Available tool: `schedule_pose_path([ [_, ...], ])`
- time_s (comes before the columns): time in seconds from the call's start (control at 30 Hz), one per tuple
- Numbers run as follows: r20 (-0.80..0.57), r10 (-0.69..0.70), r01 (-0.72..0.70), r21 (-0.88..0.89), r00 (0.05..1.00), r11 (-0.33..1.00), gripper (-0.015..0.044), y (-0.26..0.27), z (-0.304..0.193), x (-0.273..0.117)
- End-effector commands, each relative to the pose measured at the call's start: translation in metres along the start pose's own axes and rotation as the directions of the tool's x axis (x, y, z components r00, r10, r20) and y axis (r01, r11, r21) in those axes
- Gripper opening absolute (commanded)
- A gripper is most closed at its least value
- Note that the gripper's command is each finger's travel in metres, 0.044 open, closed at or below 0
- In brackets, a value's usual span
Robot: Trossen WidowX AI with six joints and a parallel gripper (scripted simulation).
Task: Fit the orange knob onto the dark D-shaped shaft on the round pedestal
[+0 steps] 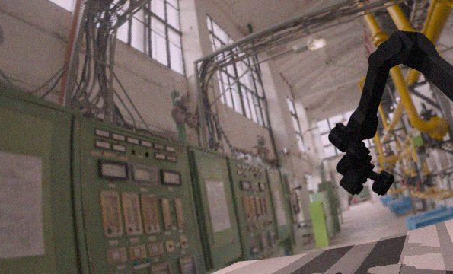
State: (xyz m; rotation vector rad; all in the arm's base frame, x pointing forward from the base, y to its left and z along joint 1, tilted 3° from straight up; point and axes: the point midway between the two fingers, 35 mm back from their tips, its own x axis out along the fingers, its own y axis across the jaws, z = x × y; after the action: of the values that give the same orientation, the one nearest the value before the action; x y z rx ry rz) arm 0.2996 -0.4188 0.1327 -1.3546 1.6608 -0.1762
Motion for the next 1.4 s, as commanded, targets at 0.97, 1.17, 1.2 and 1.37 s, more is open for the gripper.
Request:
schedule_pose_path([
  [0.97, 0.602, 0.408, -0.049, -0.522, 0.686, 0.852, 0.0440, 0.209, 0.286, -0.359],
  [1.17, 0.535, 0.530, -0.057, -0.667, 0.657, 0.743, 0.0440, 0.287, 0.263, -0.412],
  [1.2, 0.525, 0.541, -0.058, -0.680, 0.657, 0.731, 0.0440, 0.294, 0.259, -0.416],
  [1.37, 0.520, 0.546, -0.058, -0.687, 0.657, 0.724, 0.0440, 0.303, 0.253, -0.420],
])
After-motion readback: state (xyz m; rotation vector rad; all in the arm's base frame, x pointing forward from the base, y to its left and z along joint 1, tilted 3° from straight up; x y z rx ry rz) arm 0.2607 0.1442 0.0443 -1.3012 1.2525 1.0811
